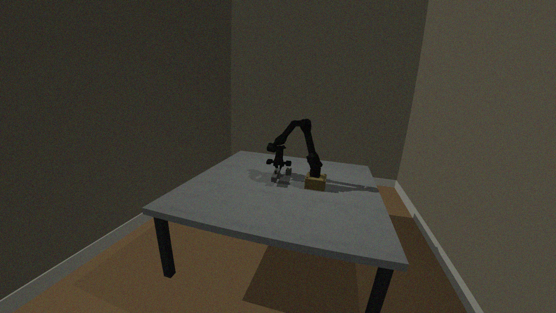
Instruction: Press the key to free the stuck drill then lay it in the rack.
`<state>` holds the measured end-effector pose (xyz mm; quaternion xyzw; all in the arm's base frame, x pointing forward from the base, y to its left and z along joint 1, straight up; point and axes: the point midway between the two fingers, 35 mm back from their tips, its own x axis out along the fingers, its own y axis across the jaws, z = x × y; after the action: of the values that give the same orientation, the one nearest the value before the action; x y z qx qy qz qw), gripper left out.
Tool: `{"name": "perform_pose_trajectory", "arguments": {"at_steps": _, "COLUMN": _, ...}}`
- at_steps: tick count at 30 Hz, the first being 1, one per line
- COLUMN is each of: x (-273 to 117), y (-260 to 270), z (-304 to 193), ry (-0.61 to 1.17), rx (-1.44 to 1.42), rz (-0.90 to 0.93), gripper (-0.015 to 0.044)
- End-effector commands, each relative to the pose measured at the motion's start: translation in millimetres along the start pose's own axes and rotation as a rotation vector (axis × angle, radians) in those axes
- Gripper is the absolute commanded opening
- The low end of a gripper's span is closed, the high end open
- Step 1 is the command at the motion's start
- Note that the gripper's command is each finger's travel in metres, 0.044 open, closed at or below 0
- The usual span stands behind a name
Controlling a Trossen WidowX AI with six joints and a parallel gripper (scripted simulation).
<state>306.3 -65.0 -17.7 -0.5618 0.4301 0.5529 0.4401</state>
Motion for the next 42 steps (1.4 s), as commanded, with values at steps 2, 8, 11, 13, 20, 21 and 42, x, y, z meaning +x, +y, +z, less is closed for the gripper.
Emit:
{"name": "perform_pose_trajectory", "arguments": {"at_steps": 2, "x": -1, "y": -2, "z": -7, "ry": 0.009, "rx": -0.001, "rz": -0.004, "gripper": 0.0000}}
{"name": "perform_pose_trajectory", "arguments": {"at_steps": 8, "x": -2, "y": -3, "z": -15, "ry": 0.010, "rx": -0.001, "rz": -0.004, "gripper": 0.0000}}
{"name": "perform_pose_trajectory", "arguments": {"at_steps": 11, "x": -3, "y": -3, "z": -20, "ry": 0.010, "rx": -0.001, "rz": -0.004, "gripper": 0.0000}}
{"name": "perform_pose_trajectory", "arguments": {"at_steps": 13, "x": -3, "y": -3, "z": -24, "ry": 0.010, "rx": -0.001, "rz": -0.004, "gripper": 0.0000}}
{"name": "perform_pose_trajectory", "arguments": {"at_steps": 20, "x": -4, "y": -3, "z": -31, "ry": 0.011, "rx": -0.001, "rz": -0.004, "gripper": 0.0000}}
{"name": "perform_pose_trajectory", "arguments": {"at_steps": 21, "x": -4, "y": -3, "z": -33, "ry": 0.011, "rx": -0.001, "rz": -0.004, "gripper": 0.0000}}
{"name": "perform_pose_trajectory", "arguments": {"at_steps": 42, "x": -1, "y": -1, "z": -33, "ry": 0.010, "rx": 0.000, "rz": -0.003, "gripper": 0.0394}}
